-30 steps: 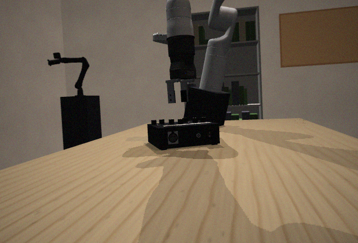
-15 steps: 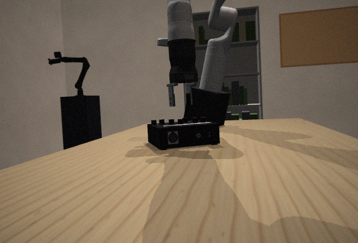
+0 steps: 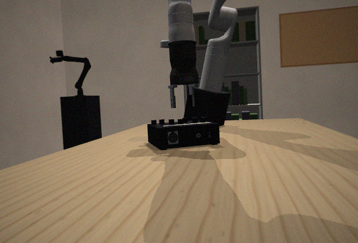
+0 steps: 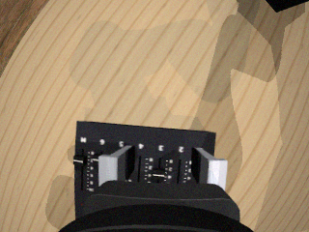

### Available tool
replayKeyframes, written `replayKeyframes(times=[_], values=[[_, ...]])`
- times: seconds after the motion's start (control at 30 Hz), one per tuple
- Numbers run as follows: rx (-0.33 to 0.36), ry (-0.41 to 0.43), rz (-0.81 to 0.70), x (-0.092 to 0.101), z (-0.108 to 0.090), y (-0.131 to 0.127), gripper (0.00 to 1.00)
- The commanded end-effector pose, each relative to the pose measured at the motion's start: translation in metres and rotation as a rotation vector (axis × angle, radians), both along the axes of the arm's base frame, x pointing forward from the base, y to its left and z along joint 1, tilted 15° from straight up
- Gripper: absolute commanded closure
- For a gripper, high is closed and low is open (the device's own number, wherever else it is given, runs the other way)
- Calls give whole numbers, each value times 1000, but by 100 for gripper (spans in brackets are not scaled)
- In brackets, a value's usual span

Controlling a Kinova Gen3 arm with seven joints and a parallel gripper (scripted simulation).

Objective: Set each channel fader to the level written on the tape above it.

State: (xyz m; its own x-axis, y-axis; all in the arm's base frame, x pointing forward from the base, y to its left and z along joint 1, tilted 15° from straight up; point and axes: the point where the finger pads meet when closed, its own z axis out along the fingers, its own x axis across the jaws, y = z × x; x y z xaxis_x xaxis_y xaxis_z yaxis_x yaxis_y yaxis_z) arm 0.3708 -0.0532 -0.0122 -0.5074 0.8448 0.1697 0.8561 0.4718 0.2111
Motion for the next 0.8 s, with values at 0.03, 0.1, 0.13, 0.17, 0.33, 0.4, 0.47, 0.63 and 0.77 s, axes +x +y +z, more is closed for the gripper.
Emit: replayKeyframes(times=[0.03,0.1,0.13,0.17,0.33,0.4,0.47,0.63,0.77], values=[[-7,5,-36,1,-1,-2,0],[-7,6,-40,1,-1,-2,0],[-7,6,-42,1,-1,-2,0],[-7,6,-43,1,-1,-2,0],[-7,7,-44,1,-1,-2,0],[-6,7,-44,1,-1,-2,100],[-6,7,-44,1,-1,-2,100],[-6,7,-44,1,-1,-2,100],[-6,7,-44,1,-1,-2,100]])
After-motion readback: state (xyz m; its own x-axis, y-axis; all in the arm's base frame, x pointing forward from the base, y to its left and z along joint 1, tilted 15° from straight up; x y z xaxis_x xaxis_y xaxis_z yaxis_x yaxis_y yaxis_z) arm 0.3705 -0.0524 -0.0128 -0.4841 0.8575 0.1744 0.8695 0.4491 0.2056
